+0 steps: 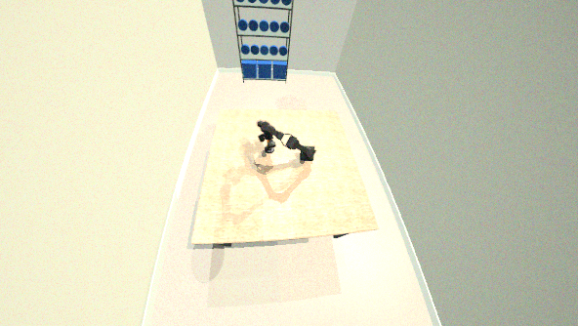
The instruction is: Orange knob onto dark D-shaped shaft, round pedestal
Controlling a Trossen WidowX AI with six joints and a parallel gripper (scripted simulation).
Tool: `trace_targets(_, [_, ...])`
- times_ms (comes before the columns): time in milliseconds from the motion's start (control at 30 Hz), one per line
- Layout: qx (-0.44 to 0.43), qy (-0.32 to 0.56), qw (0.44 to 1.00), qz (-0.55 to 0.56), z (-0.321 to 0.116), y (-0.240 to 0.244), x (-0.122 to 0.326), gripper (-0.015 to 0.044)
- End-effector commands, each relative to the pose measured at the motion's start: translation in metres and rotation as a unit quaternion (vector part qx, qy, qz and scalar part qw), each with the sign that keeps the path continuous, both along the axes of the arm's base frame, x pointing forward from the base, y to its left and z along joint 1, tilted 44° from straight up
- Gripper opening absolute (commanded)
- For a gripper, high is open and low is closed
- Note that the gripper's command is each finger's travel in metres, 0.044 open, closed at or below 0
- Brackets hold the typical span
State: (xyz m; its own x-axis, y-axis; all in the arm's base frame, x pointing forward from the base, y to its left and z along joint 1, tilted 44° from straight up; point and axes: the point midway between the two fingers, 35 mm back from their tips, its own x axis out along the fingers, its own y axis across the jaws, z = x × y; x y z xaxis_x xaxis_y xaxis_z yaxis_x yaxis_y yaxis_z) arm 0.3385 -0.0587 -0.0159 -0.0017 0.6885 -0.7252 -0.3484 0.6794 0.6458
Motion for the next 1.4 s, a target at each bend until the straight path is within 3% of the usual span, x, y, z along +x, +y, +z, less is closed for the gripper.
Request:
trace_targets(0, [-0.002,-0.042,0.998,0.043,0.0001,-0.0014,0.0024,0.0])
trace_targets(867, [-0.002,-0.045,0.998,0.047,0.0004,-0.0018,0.0008,0.0])
trace_targets(1100, [-0.002,-0.113,0.986,0.119,-0.0011,-0.001,-0.0019,0.0])
trace_targets(1367, [-0.002,-0.117,0.986,0.122,-0.0023,-0.0006,-0.0014,0.0])
